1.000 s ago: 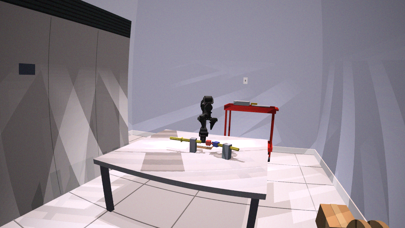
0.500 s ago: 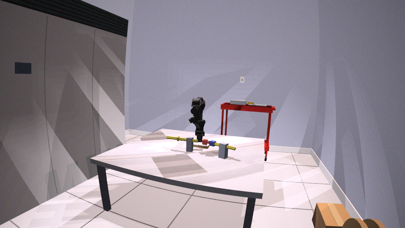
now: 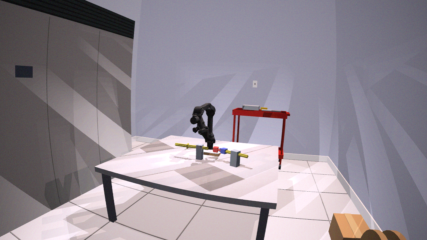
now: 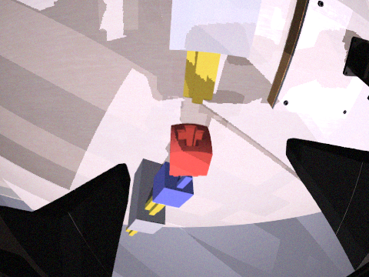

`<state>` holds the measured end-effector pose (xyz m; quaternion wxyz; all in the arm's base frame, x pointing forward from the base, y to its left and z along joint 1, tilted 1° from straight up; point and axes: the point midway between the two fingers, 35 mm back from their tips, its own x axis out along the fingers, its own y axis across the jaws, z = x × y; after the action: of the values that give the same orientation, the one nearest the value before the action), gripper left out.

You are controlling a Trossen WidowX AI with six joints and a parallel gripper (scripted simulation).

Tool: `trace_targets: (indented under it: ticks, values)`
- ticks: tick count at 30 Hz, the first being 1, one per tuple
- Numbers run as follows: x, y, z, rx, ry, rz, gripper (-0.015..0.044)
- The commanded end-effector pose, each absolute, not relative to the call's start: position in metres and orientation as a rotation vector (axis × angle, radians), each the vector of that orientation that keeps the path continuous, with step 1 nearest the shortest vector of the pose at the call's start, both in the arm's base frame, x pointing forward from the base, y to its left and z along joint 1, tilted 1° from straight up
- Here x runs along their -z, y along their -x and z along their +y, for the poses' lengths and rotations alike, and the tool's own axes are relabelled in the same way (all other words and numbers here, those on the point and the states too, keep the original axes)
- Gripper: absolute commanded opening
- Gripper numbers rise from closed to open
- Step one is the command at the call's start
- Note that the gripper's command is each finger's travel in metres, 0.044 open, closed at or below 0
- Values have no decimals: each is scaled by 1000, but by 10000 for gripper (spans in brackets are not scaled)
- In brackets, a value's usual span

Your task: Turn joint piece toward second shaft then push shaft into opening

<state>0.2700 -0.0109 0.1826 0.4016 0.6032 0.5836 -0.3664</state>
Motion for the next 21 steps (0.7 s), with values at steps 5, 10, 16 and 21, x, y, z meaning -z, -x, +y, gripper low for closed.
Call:
trace_targets:
  ticks: [5, 10, 16, 21]
  values:
    - [-176, -266, -24, 1013, -1761, 1447, 440]
    - [-176, -266, -24, 1013, -1761, 1447, 440]
    - [-176, -267, -29, 1009, -1761, 1439, 440]
    - [-176, -270, -85, 979, -1756, 1352, 440]
